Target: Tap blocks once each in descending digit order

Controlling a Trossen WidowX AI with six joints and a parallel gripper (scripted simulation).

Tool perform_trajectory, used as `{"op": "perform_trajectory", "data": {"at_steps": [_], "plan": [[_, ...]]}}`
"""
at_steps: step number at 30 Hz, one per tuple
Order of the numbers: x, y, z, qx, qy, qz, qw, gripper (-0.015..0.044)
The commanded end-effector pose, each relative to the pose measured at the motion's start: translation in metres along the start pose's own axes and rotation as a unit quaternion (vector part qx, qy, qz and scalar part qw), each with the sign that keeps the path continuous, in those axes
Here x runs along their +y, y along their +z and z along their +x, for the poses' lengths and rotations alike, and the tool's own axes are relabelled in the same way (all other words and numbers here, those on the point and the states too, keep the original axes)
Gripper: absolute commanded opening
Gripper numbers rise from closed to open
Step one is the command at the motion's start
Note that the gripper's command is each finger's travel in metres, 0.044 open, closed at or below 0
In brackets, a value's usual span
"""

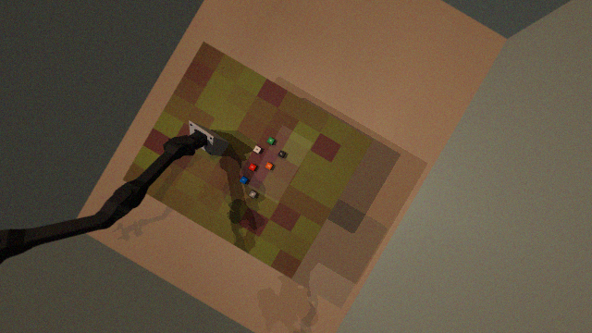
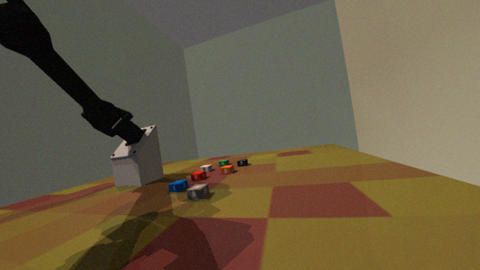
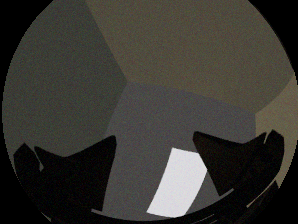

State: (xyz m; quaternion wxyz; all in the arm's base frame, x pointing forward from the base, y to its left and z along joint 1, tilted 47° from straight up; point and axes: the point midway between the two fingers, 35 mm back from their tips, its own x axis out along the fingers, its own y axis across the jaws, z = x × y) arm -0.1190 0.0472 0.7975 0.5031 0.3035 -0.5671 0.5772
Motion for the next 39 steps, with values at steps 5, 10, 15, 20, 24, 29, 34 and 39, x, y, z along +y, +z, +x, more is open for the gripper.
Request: {"op": "perform_trajectory", "data": {"at_steps": [5,10,15,20,24,29,34,39], "plan": [[0.034,-0.027,0.0,0.034,0.035,-0.041,0.998,0.04],[0.096,-0.093,-0.007,0.125,0.107,-0.087,0.983,0.04],[0.132,-0.171,-0.029,0.226,0.152,-0.123,0.954,0.04],[0.144,-0.258,-0.067,0.341,0.176,-0.154,0.911,0.04],[0.136,-0.32,-0.105,0.429,0.177,-0.174,0.868,0.04],[0.111,-0.387,-0.161,0.533,0.161,-0.192,0.808,0.04],[0.072,-0.438,-0.225,0.629,0.128,-0.206,0.738,0.04],[0.024,-0.472,-0.296,0.716,0.079,-0.216,0.659,0.04]]}}
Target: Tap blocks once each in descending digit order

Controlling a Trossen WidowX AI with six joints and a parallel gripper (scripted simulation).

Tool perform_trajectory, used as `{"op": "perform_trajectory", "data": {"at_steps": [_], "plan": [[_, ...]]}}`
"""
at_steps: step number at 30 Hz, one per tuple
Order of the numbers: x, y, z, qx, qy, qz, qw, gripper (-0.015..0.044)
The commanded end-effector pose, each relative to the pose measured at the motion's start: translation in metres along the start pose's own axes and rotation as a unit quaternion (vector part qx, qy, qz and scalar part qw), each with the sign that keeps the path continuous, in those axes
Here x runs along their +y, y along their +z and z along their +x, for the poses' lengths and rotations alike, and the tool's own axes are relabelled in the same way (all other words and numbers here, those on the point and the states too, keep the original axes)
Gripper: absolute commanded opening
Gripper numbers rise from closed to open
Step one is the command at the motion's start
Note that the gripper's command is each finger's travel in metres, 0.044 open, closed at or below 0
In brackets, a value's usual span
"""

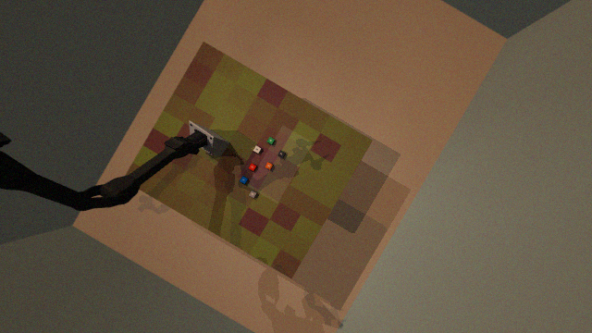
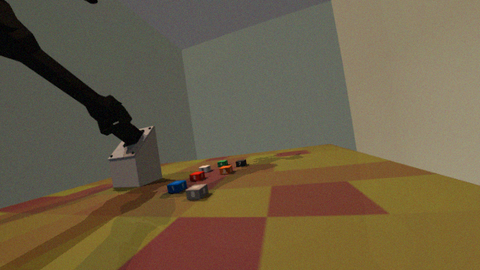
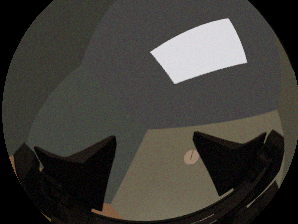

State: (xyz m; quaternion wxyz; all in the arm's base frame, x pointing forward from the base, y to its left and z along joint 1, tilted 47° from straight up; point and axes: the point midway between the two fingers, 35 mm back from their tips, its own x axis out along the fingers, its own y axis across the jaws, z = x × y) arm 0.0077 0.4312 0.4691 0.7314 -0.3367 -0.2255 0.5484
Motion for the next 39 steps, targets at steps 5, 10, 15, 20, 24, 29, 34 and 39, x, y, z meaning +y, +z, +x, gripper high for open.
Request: {"op": "perform_trajectory", "data": {"at_steps": [5,10,15,20,24,29,34,39], "plan": [[-0.016,-0.146,0.03,0.202,-0.032,0.041,0.978,0.04],[-0.028,-0.237,0.023,0.321,-0.06,0.073,0.942,0.04],[-0.04,-0.324,-0.004,0.435,-0.094,0.111,0.889,0.04],[-0.047,-0.404,-0.051,0.542,-0.131,0.151,0.817,0.04],[-0.047,-0.46,-0.1,0.62,-0.163,0.183,0.745,0.04],[-0.04,-0.517,-0.174,0.708,-0.201,0.224,0.639,0.04],[-0.021,-0.554,-0.258,0.782,-0.237,0.262,0.514,0.04],[0.01,-0.568,-0.345,0.839,-0.265,0.296,0.37,0.04]]}}
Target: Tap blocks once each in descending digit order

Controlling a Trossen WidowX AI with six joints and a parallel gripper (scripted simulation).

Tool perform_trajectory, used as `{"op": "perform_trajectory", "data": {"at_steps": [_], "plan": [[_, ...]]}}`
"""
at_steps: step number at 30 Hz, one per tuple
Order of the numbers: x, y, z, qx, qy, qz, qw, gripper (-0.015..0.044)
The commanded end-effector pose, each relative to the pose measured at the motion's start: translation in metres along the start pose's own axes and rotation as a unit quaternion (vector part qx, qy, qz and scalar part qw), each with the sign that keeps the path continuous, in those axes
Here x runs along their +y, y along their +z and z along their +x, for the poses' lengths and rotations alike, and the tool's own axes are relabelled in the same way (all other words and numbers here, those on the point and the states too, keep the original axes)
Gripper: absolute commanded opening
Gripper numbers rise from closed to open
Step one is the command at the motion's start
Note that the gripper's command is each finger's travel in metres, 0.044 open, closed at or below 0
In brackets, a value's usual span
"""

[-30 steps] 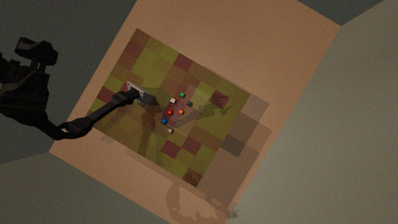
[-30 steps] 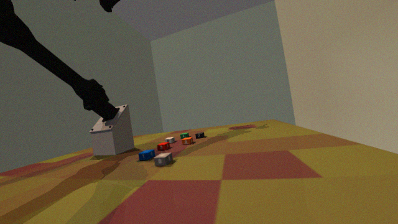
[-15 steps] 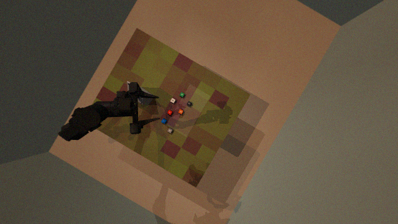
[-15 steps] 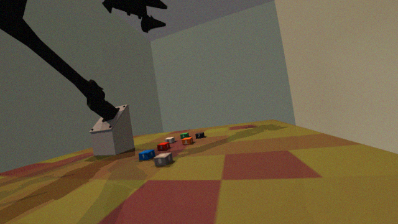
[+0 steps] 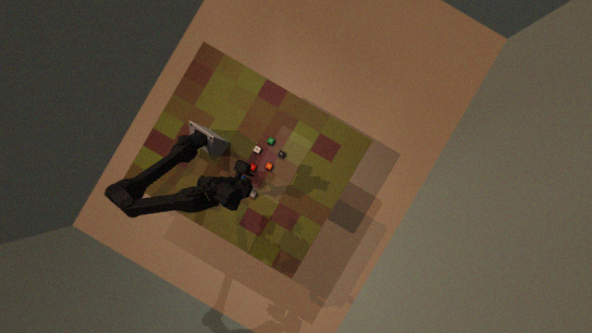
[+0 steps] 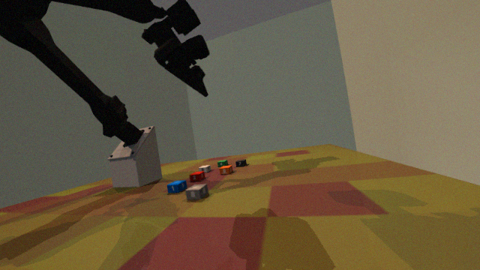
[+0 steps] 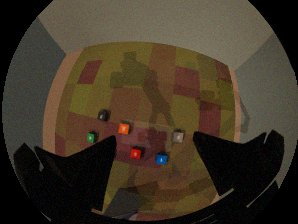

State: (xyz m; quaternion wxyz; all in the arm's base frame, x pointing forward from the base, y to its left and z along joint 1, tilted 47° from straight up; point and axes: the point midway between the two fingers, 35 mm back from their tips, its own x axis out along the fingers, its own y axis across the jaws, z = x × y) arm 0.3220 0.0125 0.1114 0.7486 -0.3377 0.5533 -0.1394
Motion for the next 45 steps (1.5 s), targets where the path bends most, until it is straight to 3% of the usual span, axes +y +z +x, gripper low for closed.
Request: {"op": "perform_trajectory", "data": {"at_steps": [1,6,28,36,45], "plan": [[-0.025,-0.059,0.041,0.118,-0.031,0.05,0.991,0.04],[-0.043,-0.116,0.064,0.219,-0.054,0.091,0.97,0.04],[-0.043,-0.116,0.064,0.219,-0.054,0.091,0.97,0.04],[0.055,-0.104,0.076,0.218,-0.051,0.092,0.97,0.04],[0.058,-0.104,0.077,0.218,-0.052,0.092,0.97,0.04]]}}
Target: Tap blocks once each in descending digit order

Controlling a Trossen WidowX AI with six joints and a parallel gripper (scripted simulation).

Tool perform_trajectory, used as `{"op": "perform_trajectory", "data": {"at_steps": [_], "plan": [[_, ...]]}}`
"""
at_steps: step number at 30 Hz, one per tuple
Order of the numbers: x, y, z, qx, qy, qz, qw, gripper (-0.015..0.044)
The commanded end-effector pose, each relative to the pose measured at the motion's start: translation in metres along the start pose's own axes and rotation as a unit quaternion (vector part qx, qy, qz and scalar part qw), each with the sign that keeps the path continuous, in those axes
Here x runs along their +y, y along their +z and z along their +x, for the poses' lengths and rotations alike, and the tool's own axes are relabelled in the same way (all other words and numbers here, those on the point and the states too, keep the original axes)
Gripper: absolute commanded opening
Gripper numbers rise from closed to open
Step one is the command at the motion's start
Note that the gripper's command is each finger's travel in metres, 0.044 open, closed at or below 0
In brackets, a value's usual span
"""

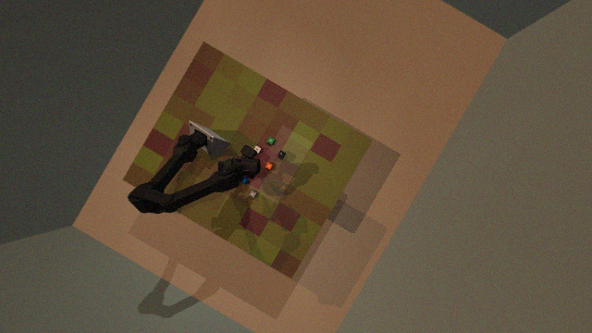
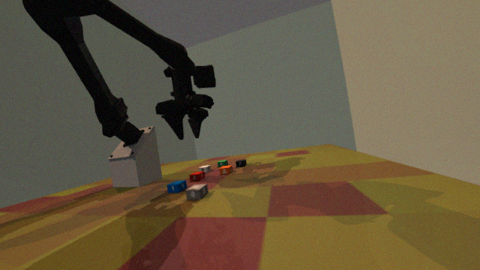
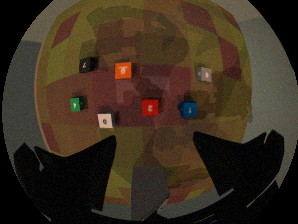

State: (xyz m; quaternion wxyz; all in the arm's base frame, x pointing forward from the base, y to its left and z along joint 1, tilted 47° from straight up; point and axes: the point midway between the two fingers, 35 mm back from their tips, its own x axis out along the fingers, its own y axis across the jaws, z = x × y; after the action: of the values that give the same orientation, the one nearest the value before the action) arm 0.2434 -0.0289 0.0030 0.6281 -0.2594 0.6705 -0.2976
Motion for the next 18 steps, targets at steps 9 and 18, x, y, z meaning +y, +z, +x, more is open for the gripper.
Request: {"op": "perform_trajectory", "data": {"at_steps": [9,18], "plan": [[0.003,0.0,0.0,0.0,0.001,0.003,1.0,0.04],[0.059,-0.01,-0.002,-0.001,0.007,0.002,1.0,0.04]]}}
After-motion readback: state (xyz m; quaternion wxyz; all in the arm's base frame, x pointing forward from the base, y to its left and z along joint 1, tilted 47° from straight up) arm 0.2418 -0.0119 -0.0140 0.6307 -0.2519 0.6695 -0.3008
